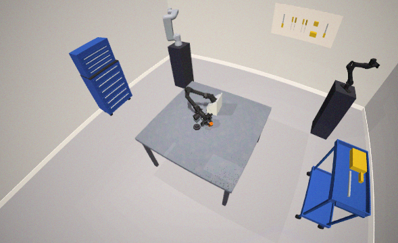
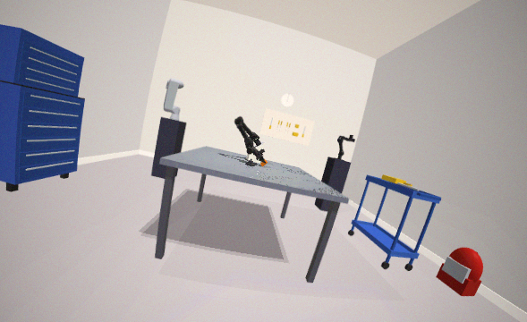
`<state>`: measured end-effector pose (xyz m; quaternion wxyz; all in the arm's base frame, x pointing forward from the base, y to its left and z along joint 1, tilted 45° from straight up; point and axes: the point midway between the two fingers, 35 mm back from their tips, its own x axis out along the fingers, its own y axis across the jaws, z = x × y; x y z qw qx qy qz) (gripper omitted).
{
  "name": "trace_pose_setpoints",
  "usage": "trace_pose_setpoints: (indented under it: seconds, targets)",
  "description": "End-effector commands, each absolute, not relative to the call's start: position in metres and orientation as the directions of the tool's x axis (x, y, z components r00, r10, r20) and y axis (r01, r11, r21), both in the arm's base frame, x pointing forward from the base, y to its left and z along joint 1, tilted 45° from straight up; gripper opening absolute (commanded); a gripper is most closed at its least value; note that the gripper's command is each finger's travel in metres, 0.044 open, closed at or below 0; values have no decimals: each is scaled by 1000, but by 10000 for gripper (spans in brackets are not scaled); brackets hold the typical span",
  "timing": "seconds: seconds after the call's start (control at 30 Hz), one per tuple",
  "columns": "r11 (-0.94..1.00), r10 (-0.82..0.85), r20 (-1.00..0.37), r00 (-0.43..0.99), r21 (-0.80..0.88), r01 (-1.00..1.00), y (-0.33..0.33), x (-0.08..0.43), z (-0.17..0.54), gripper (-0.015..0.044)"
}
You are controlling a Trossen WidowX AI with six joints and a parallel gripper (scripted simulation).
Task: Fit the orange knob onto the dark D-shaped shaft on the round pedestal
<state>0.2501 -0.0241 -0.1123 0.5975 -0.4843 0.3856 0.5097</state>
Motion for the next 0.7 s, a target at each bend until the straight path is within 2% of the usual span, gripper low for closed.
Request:
trace_pose_setpoints:
  seconds: [0.0, 0.3, 0.43, 0.53, 0.67]
  targets:
    - [12, 298, -937, 181, -186, -982, -28, 250, -110, 179]
    - [11, 443, -880, 172, -186, -982, -37, 249, -106, 179]
    - [12, 399, -900, 176, -187, -982, -36, 248, -105, 179]
    - [12, 418, -892, 174, -186, -982, -36, 249, -106, 258]
    - [12, 418, -892, 174, -186, -982, -36, 249, -106, 260]
